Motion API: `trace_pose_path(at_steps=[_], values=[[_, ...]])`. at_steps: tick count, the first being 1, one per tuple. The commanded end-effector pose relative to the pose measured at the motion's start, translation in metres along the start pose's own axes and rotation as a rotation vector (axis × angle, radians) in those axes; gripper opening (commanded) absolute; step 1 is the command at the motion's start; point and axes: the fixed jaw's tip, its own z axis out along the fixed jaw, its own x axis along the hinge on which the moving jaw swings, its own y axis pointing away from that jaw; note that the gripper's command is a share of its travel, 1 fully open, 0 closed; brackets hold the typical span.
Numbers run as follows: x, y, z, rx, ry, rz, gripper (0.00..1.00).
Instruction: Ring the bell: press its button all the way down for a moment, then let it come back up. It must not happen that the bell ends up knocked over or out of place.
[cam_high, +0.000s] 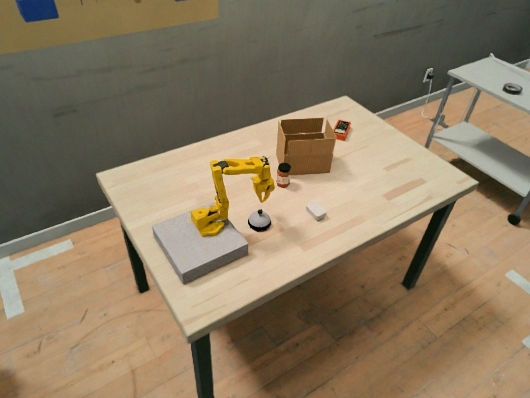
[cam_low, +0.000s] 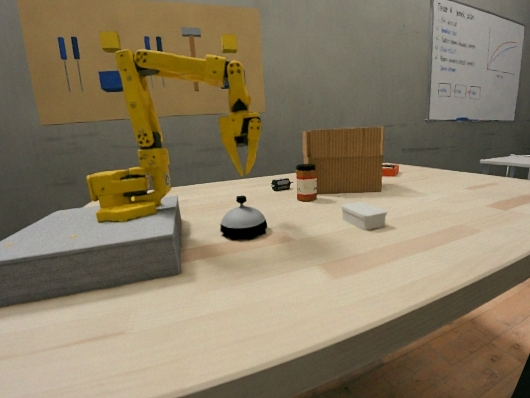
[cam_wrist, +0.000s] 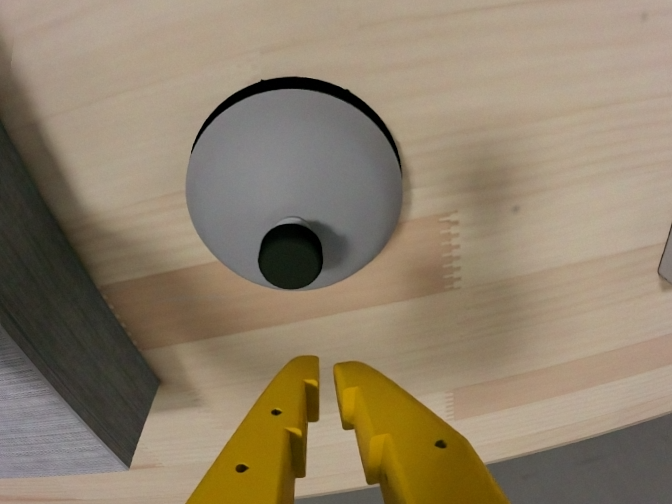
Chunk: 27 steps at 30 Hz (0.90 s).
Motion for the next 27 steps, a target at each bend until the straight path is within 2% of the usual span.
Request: trace_pose_path(at_steps=[1,9,27], values=[[0.0014,0.0074,0.0049,-0.051,-0.001,0.020,0.00],[0.0027,0.0144,0.0095,-0.099,-0.001,0.038,0.00],[0.0028,0.0147,0.0130,-0.101,-0.001,0.039,0.00]])
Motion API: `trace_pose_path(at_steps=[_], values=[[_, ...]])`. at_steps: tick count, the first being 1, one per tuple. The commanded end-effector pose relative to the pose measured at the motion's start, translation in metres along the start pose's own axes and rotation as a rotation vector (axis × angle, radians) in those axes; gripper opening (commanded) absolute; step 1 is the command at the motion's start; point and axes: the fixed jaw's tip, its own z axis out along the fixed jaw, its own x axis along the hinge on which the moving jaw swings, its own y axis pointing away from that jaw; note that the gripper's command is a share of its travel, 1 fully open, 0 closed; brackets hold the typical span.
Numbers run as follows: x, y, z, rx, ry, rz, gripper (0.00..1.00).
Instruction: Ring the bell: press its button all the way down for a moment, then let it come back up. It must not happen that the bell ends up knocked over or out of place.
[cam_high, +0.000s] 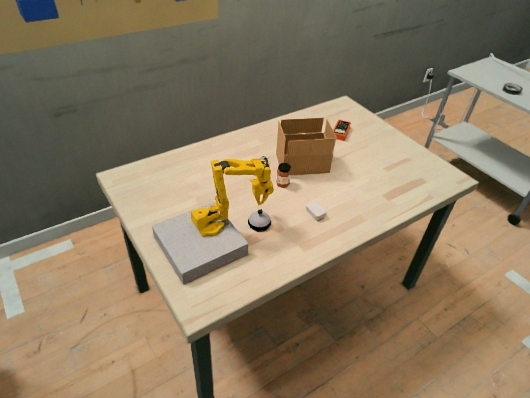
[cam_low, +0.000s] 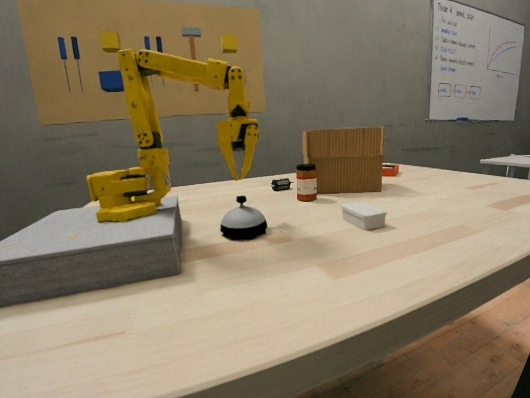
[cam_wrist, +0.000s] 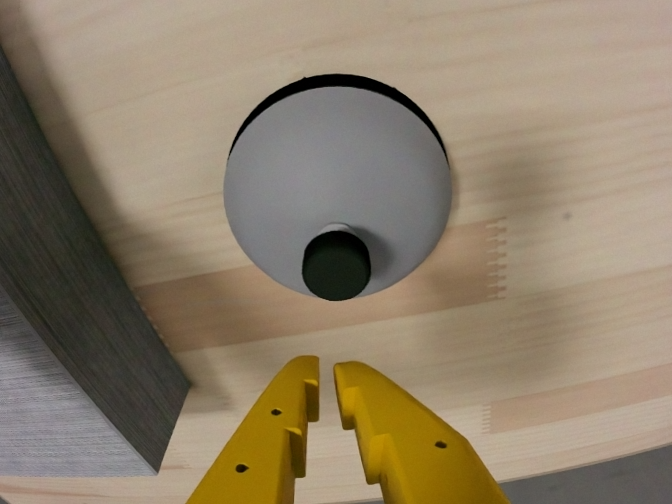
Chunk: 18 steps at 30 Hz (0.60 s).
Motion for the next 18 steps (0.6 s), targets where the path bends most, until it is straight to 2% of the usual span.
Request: trace_pose_path(at_steps=[1,3,18], values=[[0.001,0.004,0.007,-0.031,-0.002,0.020,0.00],[0.001,0.004,0.007,-0.031,-0.002,0.020,0.00],[0.001,0.005,0.028,-0.031,-0.002,0.020,0.00]])
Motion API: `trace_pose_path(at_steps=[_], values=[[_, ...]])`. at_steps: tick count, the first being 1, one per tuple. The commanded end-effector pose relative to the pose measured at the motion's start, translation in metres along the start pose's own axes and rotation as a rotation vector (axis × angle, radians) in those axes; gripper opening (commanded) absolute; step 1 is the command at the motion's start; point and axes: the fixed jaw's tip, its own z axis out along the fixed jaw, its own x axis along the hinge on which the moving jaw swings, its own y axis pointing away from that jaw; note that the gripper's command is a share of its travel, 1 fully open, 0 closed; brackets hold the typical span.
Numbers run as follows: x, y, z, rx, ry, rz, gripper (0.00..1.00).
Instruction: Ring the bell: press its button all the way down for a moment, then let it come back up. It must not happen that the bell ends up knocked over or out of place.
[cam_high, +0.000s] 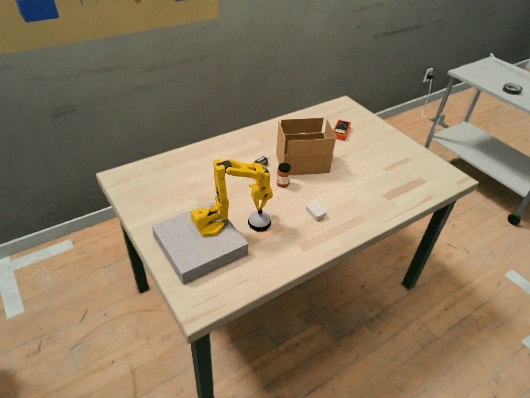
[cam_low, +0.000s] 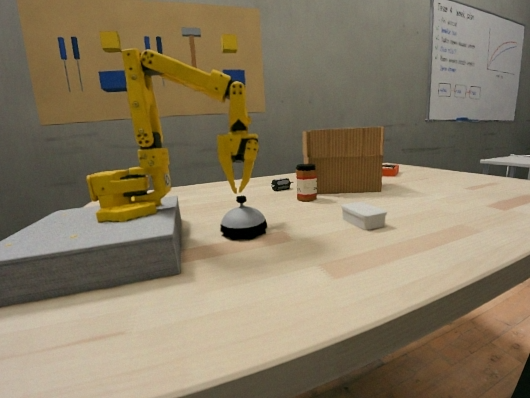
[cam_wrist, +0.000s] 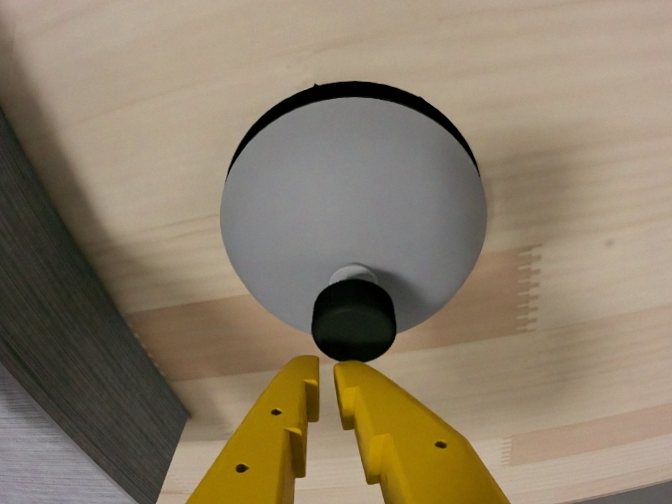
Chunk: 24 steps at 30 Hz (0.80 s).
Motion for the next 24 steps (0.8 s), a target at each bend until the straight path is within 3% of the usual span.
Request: trace_pose_path(at_steps=[1,24], values=[[0.0011,0.0015,0.0058,-0.010,-0.002,0.019,0.00],[0.0010,-0.0018,0.0072,0.010,-0.002,0.019,0.00]])
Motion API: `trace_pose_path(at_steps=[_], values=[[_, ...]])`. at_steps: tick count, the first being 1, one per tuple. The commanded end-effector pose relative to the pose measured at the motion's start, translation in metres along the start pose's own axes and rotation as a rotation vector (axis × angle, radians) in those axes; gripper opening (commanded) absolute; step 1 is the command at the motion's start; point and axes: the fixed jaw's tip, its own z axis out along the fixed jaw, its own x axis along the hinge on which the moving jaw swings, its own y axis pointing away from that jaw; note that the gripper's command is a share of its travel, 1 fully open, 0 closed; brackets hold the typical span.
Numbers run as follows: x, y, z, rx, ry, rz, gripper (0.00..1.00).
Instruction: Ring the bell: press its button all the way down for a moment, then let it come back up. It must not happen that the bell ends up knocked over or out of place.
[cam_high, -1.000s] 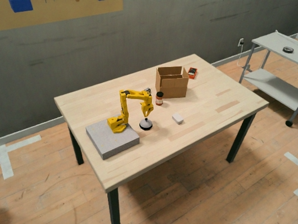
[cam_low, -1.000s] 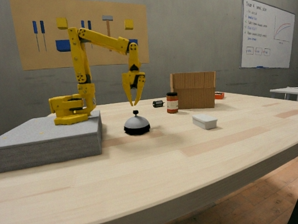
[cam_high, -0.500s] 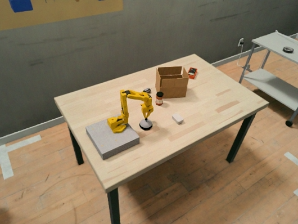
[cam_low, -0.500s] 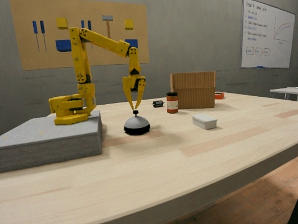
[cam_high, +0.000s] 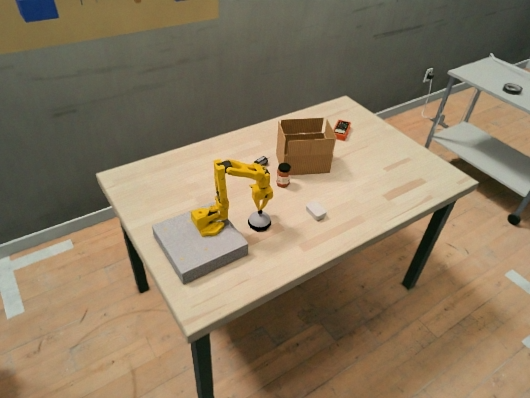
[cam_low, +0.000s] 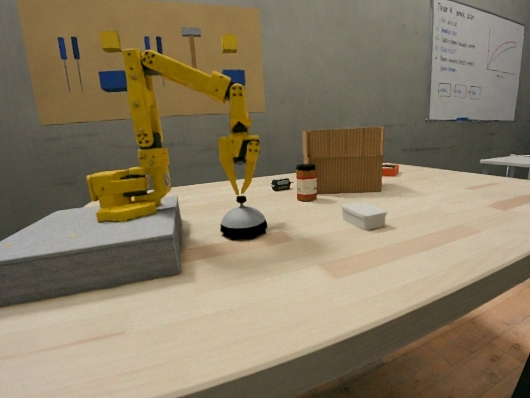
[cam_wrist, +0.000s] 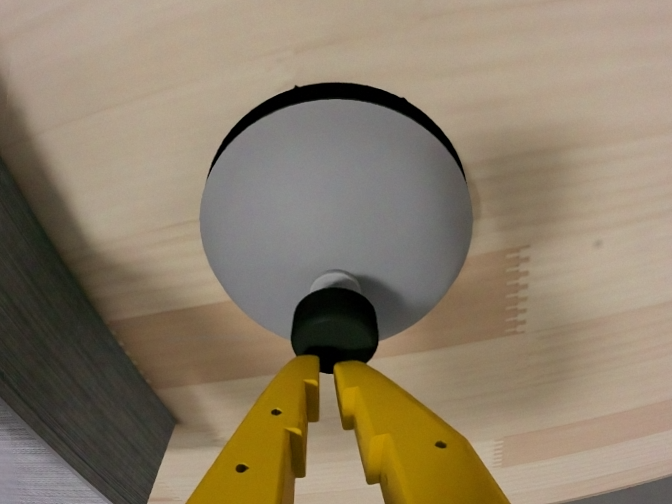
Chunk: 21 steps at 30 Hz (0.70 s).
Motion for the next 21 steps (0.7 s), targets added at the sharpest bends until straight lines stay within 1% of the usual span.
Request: trace_pose_path(at_steps=[1,21], values=[[0.0010,0.0016,0.0044,-0.011,-0.001,0.018,0.00],[0.0009,0.0011,0.0062,-0.008,-0.001,0.018,0.00]])
